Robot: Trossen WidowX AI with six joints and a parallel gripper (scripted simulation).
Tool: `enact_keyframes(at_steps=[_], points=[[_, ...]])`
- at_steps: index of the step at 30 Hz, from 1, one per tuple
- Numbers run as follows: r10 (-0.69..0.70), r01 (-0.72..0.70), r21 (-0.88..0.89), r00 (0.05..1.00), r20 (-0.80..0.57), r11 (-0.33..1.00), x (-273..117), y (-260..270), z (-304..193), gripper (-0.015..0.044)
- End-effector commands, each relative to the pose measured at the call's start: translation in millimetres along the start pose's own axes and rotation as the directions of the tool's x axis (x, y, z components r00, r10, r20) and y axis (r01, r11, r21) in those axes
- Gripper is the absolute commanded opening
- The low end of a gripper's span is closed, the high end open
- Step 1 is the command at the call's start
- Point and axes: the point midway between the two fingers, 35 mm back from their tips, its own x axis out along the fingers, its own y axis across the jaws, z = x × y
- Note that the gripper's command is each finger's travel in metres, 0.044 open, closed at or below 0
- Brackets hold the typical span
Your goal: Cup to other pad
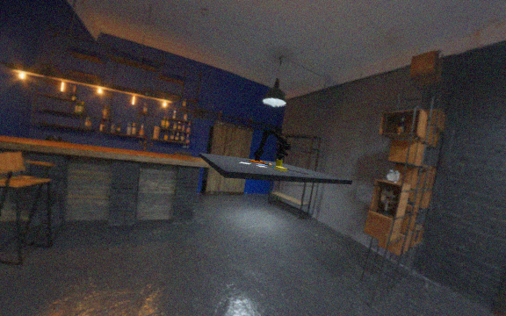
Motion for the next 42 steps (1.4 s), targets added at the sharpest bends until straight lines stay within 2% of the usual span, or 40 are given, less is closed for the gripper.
enact_keyframes(at_steps=[1, 18, 24, 42], points=[[0.004, -0.004, 0.003, 1.000, 0.000, 1.000, 7.2, 1.1, -0.3, 0.0000], [0.001, -0.001, 0.000, 1.000, -0.001, 1.000, 7.8, 0.5, -0.3, 0.0000], [0.001, -0.001, 0.000, 1.000, -0.001, 1.000, 7.8, 0.5, -0.3, 0.0147], [0.002, -0.002, 0.001, 1.000, -0.001, 1.000, -6.1, -0.1, 0.4, 0.0147]])
